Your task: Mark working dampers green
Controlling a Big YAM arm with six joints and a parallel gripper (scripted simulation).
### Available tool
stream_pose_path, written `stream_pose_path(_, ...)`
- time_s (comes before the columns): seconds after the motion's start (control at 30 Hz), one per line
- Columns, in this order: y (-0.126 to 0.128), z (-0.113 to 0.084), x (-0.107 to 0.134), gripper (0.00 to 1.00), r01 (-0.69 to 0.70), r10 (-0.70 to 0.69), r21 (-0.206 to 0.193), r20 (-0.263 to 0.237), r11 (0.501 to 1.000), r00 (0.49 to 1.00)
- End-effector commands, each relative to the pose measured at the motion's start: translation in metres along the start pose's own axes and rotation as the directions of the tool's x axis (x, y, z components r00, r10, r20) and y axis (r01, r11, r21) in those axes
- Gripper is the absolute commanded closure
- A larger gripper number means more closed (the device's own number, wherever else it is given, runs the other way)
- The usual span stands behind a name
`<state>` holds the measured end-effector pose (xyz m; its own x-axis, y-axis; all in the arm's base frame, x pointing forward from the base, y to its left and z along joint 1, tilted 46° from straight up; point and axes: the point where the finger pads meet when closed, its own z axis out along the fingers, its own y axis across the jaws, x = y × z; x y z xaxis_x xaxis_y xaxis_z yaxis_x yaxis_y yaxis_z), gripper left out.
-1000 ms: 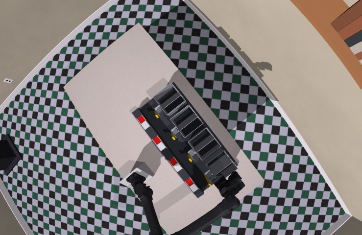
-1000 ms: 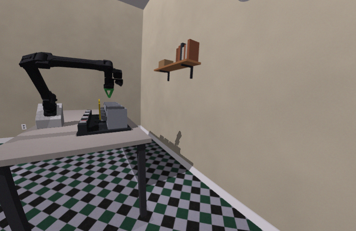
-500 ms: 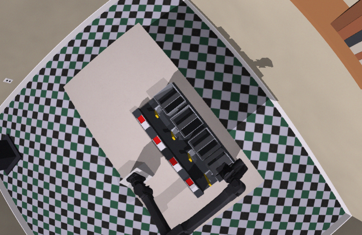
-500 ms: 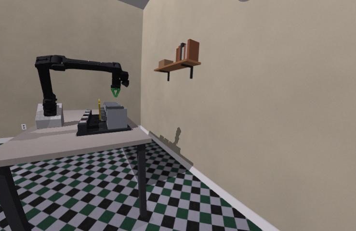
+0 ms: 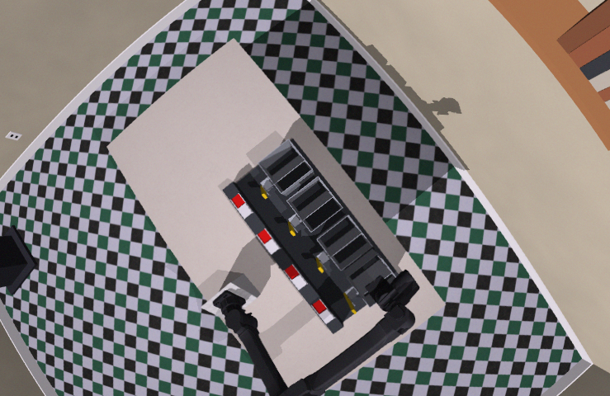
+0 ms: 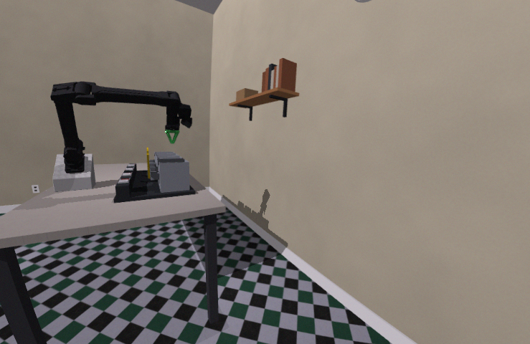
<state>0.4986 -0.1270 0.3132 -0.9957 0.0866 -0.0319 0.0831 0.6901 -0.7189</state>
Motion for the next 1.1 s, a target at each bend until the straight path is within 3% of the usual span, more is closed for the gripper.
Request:
stream_pose_path(0.0, -0.007, -0.018, -0.008, 0.64, -0.022, 0.022, 0.0, 0.032, 1.0, 0.999)
stream_pose_path(0.9, -0.007, -0.018, -0.008, 0.64, -0.022, 0.022, 0.0, 0.032, 1.0, 0.999)
stream_pose_path(0.93, 0.005, -0.016, -0.01, 0.64, -0.004, 0.004, 0.001, 0.028, 1.0, 1.0)
stream_pose_path(1.0, 0.005, -0.016, -0.01, 0.64, -0.004, 0.004, 0.001, 0.028, 1.0, 1.0)
stream_pose_path(1.07, 0.042, -0.006, -0.009, 0.64, 0.01, -0.01, -0.004, 0.014, 1.0, 1.0)
